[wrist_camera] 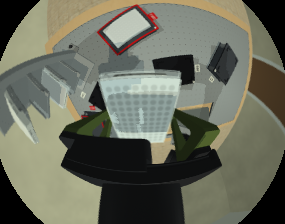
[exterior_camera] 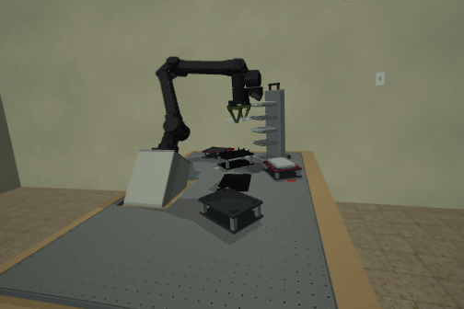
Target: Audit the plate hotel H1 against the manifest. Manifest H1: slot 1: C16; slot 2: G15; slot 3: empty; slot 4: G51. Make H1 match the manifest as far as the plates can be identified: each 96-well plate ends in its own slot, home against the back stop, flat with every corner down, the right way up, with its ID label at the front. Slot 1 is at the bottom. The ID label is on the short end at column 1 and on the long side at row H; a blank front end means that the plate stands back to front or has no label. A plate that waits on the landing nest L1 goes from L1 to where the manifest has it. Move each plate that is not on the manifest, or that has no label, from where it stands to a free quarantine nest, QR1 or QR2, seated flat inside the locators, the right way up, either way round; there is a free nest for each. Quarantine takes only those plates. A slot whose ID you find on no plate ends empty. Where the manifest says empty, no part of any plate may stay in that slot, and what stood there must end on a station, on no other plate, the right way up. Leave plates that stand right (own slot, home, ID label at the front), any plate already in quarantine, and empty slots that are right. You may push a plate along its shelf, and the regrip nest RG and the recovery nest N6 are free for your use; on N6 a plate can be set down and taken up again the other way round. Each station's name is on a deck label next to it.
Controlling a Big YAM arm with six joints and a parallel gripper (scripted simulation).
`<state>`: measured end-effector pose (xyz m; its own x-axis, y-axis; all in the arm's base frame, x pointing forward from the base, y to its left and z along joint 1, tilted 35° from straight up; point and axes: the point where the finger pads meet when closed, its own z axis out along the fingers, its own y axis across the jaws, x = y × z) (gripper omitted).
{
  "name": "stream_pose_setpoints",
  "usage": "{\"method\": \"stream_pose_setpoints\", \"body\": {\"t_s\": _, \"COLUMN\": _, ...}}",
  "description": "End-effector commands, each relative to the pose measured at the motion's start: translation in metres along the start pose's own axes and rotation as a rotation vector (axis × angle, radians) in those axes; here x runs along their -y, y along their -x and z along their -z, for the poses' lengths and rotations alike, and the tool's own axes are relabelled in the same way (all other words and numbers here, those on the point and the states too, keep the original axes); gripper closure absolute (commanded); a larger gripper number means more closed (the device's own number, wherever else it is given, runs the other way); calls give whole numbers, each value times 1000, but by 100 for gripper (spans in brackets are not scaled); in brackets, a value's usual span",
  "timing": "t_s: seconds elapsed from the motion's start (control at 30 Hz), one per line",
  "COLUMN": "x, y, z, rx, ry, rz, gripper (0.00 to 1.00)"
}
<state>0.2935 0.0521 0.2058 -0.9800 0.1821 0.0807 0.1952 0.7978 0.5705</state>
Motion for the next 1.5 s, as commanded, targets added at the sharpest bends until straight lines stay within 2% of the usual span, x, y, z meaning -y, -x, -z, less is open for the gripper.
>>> {"method": "stream_pose_setpoints", "body": {"t_s": 0.0, "x": 5, "y": -2, "z": 5, "rx": 25, "ry": 0, "rz": -77, "gripper": 14}}
{"method": "stream_pose_setpoints", "body": {"t_s": 0.2, "x": 4, "y": -2, "z": -2, "rx": 1, "ry": -2, "rz": -140, "gripper": 14}}
{"method": "stream_pose_setpoints", "body": {"t_s": 0.33, "x": 4, "y": -2, "z": -2, "rx": 1, "ry": -3, "rz": -207, "gripper": 14}}
{"method": "stream_pose_setpoints", "body": {"t_s": 0.63, "x": 38, "y": 10, "z": 0, "rx": 14, "ry": -2, "rz": -369, "gripper": 14}}
{"method": "stream_pose_setpoints", "body": {"t_s": 0.73, "x": 41, "y": 11, "z": 1, "rx": 18, "ry": 0, "rz": -382, "gripper": 14}}
{"method": "stream_pose_setpoints", "body": {"t_s": 1.1, "x": 76, "y": 20, "z": 0, "rx": 14, "ry": -2, "rz": -569, "gripper": 14}}
{"method": "stream_pose_setpoints", "body": {"t_s": 1.27, "x": 71, "y": 18, "z": 4, "rx": 33, "ry": 1, "rz": -602, "gripper": 14}}
{"method": "stream_pose_setpoints", "body": {"t_s": 1.37, "x": 70, "y": 18, "z": -1, "rx": 10, "ry": -3, "rz": -651, "gripper": 14}}
{"method": "stream_pose_setpoints", "body": {"t_s": 1.47, "x": 70, "y": 18, "z": -1, "rx": 9, "ry": -3, "rz": -702, "gripper": 14}}
